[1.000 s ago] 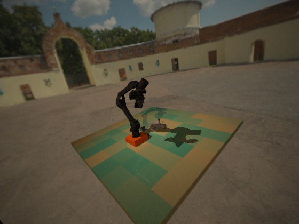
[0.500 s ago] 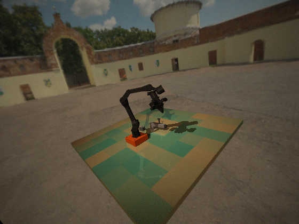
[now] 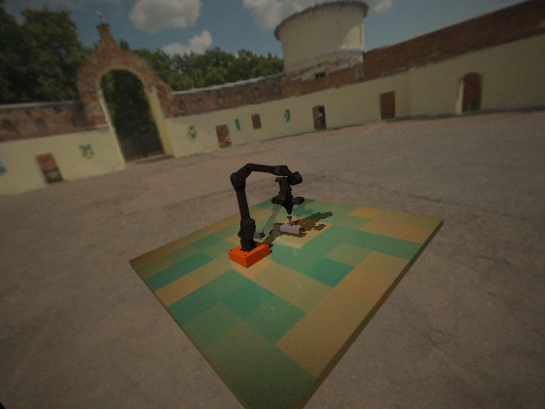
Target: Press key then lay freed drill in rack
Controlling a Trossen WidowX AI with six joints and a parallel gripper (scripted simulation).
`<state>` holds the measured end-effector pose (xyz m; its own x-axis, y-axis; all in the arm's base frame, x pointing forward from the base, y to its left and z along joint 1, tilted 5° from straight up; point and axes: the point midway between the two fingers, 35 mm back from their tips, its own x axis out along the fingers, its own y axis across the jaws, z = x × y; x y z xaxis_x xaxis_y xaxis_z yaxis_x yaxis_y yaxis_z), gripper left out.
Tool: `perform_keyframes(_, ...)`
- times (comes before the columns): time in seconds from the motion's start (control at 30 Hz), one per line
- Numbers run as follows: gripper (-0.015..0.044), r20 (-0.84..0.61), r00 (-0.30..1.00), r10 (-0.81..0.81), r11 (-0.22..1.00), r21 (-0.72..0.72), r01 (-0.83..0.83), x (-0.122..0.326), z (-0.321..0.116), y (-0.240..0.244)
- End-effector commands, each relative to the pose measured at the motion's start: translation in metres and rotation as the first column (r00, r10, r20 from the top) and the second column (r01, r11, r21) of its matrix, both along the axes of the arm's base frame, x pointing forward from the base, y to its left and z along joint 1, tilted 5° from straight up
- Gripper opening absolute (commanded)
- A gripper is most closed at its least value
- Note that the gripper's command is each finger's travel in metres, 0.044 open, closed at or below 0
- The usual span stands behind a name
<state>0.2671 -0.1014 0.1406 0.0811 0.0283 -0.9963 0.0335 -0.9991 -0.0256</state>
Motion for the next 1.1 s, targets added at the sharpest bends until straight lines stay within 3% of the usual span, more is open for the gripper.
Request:
perform_keyframes(0.0,0.0000,-0.003,1.000,-0.011,1.000,0.027,0.011,0.002,-0.003,0.008)
perform_keyframes(1.07,0.0000,-0.002,1.000,-0.011,1.000,0.028,0.011,0.006,-0.024,0.008)
